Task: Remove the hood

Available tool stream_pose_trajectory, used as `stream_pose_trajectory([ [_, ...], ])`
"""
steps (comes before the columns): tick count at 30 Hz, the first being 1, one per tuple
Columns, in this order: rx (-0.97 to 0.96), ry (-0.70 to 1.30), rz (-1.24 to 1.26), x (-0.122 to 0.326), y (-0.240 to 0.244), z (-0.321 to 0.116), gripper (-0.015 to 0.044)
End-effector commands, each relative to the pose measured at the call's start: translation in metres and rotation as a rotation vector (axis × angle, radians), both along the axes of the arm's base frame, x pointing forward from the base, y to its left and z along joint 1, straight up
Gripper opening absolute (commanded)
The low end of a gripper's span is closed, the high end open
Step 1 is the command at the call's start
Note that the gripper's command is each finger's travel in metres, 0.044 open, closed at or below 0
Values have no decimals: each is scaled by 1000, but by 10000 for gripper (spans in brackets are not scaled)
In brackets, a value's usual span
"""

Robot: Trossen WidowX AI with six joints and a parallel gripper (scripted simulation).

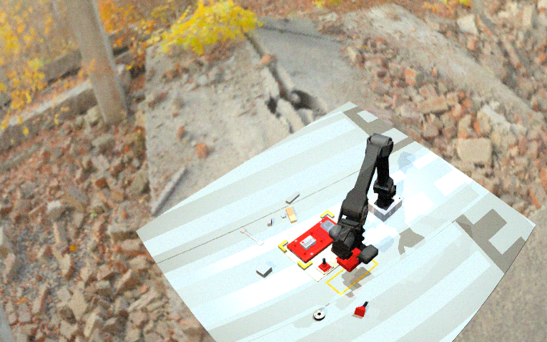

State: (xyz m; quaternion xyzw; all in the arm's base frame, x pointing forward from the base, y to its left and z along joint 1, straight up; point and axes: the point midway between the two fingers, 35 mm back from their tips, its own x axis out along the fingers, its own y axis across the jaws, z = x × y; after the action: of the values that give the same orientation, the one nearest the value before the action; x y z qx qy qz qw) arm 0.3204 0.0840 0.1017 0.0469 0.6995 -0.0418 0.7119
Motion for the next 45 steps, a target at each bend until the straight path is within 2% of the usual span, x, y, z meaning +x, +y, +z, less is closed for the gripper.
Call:
stream_pose_trajectory([
  [1,3,-2,-5,-1,2,0,0],
  [45,3,-2,-5,2,3,-30,0],
])
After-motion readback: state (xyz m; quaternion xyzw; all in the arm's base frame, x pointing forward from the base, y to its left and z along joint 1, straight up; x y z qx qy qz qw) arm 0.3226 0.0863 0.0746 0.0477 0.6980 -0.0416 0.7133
